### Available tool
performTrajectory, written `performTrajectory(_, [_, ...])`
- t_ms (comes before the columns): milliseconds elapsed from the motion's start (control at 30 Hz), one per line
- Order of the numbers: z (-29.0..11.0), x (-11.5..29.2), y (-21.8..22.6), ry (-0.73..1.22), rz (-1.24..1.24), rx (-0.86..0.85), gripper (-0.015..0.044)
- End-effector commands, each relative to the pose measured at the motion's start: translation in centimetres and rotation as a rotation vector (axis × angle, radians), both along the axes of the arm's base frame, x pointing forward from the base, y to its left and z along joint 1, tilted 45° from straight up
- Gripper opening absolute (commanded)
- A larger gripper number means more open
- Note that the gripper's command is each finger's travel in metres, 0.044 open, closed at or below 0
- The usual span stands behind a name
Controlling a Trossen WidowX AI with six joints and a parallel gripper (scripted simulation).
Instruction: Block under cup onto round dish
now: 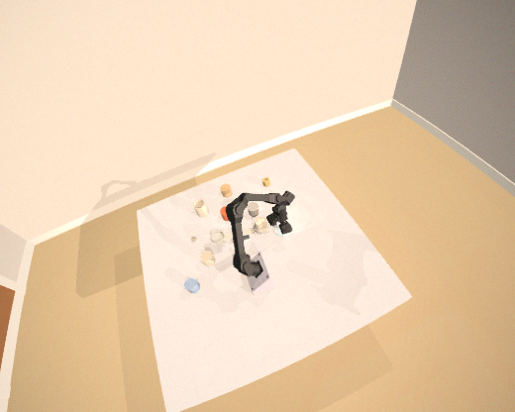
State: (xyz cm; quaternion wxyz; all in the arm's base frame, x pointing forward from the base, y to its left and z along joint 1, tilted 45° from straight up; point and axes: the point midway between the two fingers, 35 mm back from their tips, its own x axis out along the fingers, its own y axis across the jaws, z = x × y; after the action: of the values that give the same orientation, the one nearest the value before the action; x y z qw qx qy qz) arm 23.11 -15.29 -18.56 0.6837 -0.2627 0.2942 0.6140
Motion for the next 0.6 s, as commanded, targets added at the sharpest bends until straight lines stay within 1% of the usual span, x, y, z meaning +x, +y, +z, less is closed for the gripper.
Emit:
performTrajectory(0, [-0.2, 0.0, 0.1, -0.002, -0.011, -0.002, 0.0])
performTrajectory(533, [-1.7, 0.2, 1.5, -0.002, -0.011, 0.0, 0.0])
performTrajectory(567, [-1.4, 0.2, 1.2, -0.006, -0.005, -0.005, 0.0026])
